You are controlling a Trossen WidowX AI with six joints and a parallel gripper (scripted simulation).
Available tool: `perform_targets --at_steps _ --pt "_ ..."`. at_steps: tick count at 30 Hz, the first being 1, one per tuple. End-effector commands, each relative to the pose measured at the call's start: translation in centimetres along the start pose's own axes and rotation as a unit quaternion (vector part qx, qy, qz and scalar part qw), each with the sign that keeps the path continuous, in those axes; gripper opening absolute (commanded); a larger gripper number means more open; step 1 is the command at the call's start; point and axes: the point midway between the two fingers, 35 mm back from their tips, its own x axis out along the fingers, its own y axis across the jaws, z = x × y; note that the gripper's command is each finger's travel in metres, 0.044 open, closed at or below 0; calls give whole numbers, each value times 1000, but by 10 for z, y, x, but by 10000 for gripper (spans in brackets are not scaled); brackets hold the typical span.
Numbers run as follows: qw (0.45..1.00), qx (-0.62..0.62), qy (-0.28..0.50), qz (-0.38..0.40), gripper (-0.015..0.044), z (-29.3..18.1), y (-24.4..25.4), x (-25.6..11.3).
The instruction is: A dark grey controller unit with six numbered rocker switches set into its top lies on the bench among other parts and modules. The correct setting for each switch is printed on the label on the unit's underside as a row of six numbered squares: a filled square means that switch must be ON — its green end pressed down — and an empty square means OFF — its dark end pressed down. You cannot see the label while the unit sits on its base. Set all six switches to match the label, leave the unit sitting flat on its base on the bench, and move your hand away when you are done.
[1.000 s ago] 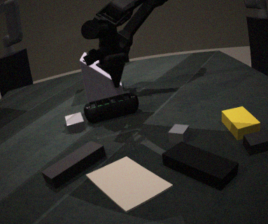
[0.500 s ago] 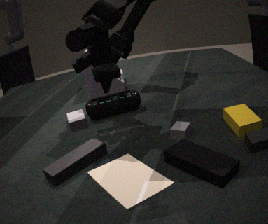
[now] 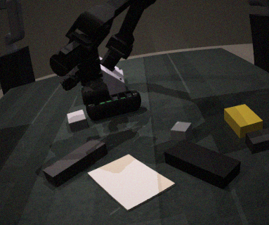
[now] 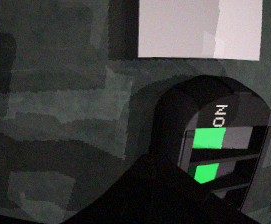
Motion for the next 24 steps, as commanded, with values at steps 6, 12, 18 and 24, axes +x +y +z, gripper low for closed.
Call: perform_targets --at_steps 6,12,18,24 --pt "1000 -1 -1 1 0 0 1 -1" --pt "999 4 -3 48 0 -19 -15 -8" --pt "995 7 -4 101 0 -40 -35 -10" --pt "988 8 -4 152 0 -58 -57 -6"
